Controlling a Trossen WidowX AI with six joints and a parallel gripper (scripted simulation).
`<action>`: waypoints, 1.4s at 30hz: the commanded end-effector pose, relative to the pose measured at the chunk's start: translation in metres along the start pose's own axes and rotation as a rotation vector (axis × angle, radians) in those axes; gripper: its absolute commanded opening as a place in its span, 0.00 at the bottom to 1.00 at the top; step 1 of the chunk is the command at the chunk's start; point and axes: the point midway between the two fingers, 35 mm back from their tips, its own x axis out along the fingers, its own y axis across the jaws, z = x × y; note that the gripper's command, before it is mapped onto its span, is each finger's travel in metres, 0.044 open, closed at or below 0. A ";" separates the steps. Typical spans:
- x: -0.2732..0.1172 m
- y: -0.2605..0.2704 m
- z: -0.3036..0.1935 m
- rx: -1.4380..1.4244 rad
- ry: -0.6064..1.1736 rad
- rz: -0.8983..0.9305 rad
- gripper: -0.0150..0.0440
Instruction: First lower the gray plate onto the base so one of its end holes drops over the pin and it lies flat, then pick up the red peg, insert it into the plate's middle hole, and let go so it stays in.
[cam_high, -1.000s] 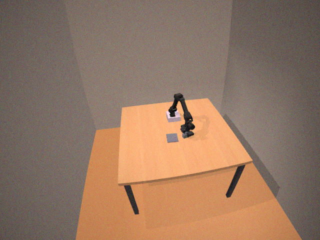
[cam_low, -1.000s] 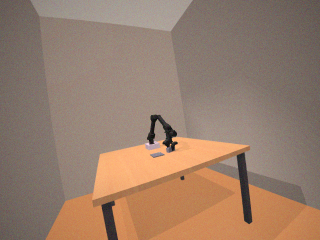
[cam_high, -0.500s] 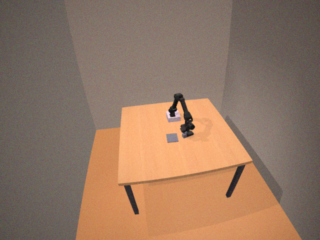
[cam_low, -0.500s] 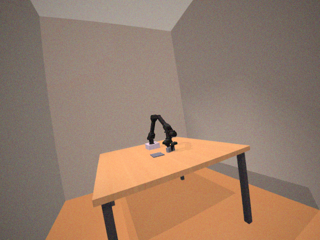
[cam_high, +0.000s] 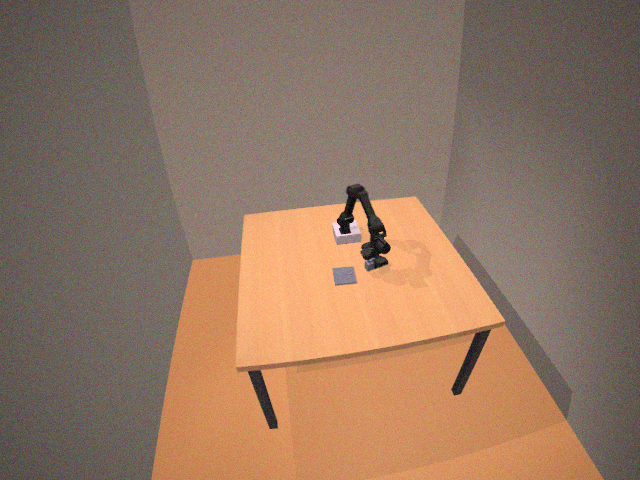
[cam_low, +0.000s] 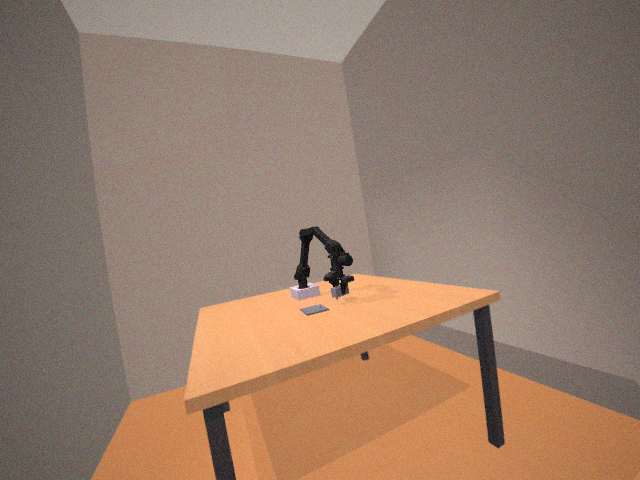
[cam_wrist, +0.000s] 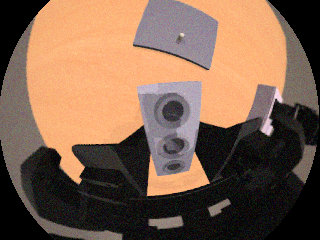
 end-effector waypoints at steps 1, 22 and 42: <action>-0.019 0.004 0.001 -0.006 0.002 0.020 0.25; -0.086 -0.005 0.004 -0.006 0.002 0.019 0.25; -0.071 -0.012 0.040 0.203 0.001 0.018 0.25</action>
